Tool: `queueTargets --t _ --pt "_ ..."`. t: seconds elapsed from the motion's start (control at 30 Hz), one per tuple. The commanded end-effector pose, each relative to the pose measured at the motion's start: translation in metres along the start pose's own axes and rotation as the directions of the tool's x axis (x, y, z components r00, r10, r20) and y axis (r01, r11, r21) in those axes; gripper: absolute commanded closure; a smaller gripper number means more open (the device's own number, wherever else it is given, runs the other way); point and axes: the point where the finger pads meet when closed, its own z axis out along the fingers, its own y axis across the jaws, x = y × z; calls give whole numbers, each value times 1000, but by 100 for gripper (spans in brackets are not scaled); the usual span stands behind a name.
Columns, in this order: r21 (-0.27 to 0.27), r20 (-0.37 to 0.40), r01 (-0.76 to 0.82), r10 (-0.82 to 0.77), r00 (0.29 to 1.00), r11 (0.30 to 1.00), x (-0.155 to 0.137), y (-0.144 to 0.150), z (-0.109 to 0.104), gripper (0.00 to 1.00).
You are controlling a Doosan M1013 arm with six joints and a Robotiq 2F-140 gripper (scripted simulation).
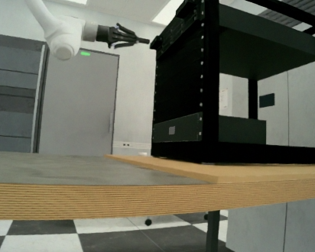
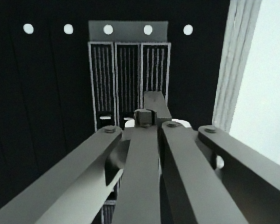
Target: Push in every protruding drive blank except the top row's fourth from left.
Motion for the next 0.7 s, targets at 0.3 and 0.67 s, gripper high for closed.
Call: queueTargets --t 0.3,0.67 --pt "-2 0 -5 5 1000 1000 0 2 5 90" --pt "-2 0 -5 5 1000 1000 0 2 5 90"
